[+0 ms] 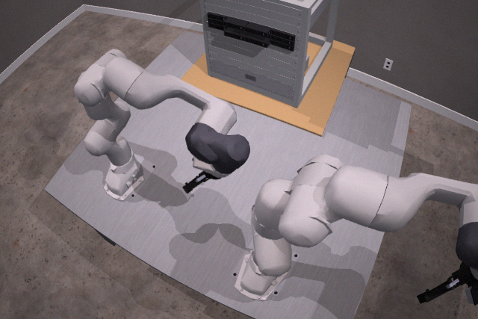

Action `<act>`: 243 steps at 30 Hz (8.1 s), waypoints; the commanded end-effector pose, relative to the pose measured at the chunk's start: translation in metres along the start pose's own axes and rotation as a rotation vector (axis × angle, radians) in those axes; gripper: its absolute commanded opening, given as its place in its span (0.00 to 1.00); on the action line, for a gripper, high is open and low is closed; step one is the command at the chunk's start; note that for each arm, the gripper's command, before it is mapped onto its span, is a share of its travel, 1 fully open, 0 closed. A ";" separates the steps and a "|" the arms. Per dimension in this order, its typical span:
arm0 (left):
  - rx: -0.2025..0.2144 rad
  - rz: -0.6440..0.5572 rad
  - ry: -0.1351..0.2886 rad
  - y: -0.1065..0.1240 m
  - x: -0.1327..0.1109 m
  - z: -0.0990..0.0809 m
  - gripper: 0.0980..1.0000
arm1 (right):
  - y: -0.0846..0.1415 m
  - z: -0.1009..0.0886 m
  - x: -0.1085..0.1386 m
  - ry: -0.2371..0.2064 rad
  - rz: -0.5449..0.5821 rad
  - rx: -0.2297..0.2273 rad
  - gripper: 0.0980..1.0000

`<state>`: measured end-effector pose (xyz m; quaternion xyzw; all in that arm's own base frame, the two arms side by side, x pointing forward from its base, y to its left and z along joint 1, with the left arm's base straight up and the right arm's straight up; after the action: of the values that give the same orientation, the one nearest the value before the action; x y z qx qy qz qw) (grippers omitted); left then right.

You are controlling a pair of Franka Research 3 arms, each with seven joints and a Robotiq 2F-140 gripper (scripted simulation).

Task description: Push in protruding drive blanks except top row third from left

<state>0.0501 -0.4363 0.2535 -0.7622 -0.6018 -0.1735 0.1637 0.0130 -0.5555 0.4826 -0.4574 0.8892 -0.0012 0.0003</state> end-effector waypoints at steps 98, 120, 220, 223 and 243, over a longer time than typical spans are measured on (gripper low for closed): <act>-1.511 -0.654 -0.312 0.281 0.295 -0.050 1.00 | 0.002 0.000 0.000 -0.001 0.005 -0.002 1.00; -1.511 -0.654 -0.312 0.281 0.295 -0.050 1.00 | 0.002 0.000 0.000 -0.001 0.005 -0.002 1.00; -1.513 -0.658 -0.315 0.342 0.283 -0.070 1.00 | 0.002 0.000 0.000 -0.001 0.005 -0.002 1.00; -1.513 -0.658 -0.315 0.342 0.283 -0.070 1.00 | 0.002 0.000 0.000 -0.001 0.005 -0.002 1.00; -1.513 -0.658 -0.315 0.342 0.283 -0.070 1.00 | 0.002 0.000 0.000 -0.001 0.005 -0.002 1.00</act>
<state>0.4388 -0.2994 0.4320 -0.4675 -0.5307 -0.4619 -0.5353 0.0129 -0.5554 0.4826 -0.4574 0.8893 -0.0011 0.0003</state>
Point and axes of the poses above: on each arm, the point where the finger pads meet when closed, its own z axis out along the fingers, its own y axis across the jaws, x = y × z, the point moved 7 cm from there along -z, back along the fingers, and after that the axes turned 8 degrees about -z, right-handed, at the moved point
